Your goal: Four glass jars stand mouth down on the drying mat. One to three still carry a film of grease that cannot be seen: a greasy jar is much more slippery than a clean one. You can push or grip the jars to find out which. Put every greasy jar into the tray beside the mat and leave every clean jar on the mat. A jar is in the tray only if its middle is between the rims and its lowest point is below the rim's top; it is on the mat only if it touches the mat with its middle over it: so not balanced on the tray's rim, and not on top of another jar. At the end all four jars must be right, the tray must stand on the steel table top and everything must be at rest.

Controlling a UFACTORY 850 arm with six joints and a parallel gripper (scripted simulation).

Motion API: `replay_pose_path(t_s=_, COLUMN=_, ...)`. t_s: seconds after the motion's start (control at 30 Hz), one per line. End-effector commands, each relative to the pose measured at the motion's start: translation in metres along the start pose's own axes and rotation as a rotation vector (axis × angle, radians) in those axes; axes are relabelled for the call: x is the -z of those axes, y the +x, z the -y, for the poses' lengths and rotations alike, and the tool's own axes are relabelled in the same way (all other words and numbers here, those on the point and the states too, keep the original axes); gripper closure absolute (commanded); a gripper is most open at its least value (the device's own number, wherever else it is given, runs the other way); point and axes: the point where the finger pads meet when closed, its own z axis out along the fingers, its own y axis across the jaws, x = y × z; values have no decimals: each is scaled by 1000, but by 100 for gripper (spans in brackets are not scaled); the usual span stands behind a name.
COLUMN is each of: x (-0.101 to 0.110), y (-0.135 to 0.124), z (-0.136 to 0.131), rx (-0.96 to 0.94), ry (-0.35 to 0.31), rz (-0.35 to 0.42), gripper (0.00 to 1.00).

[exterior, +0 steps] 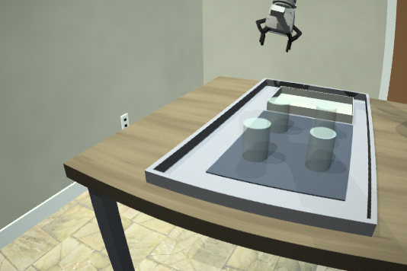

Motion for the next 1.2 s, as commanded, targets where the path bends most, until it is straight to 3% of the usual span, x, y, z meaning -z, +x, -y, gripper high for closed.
replay_pose_path(t_s=0.0, x=-3, y=16, z=8, rx=20, ry=8, rz=-3, gripper=0)
replay_pose_path(t_s=1.17, x=-46, y=190, z=104, rx=233, ry=107, rz=-43, gripper=0)
